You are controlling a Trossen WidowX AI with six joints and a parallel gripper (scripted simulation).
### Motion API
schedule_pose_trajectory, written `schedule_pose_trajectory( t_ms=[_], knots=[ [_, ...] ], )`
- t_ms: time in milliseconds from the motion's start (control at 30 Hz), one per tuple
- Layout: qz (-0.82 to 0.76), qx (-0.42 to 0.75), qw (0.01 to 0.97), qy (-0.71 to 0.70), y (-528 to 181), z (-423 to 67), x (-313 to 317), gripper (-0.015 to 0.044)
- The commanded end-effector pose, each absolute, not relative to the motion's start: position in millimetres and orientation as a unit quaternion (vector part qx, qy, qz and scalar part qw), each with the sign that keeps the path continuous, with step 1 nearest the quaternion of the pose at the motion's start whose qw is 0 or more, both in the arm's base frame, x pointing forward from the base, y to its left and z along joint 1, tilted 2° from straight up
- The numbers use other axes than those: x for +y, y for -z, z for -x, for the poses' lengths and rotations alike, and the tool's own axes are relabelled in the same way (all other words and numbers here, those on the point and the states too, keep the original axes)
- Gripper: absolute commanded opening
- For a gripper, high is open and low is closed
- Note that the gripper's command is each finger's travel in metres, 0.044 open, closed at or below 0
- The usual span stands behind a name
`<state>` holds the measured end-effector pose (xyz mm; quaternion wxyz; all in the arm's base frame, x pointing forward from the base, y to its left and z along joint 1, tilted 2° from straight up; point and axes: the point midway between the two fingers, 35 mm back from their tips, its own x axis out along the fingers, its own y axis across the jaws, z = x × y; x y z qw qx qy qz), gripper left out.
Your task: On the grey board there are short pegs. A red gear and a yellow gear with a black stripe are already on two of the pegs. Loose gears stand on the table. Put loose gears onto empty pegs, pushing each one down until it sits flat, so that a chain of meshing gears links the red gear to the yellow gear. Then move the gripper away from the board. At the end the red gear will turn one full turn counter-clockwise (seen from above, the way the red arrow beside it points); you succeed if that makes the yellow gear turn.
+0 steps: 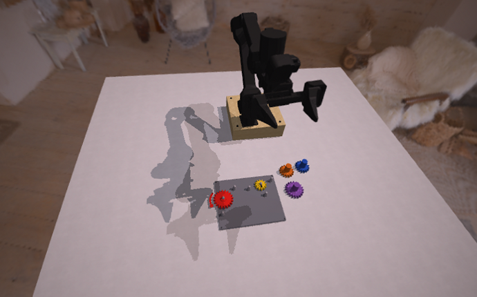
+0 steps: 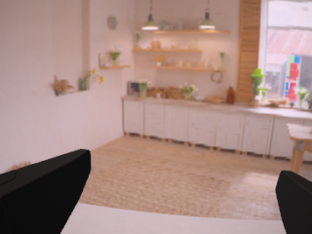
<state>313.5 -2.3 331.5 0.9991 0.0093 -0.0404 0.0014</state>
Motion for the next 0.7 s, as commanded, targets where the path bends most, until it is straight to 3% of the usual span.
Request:
schedule_pose_trajectory(
  t_ms=[0, 133, 367, 667],
  knots=[
    [-0.01, -0.038, 0.999, -0.002, -330.4, -314.0, -1.9, 0.0426],
    [-0.026, 0.027, 0.999, -0.016, -302.4, -326.1, 8.9, 0.044],
    [-0.055, 0.259, 0.963, -0.052, -199.6, -336.8, 54.0, 0.044],
    [-0.025, 0.553, 0.831, -0.048, -83.2, -280.6, 98.1, 0.044]
  ],
)
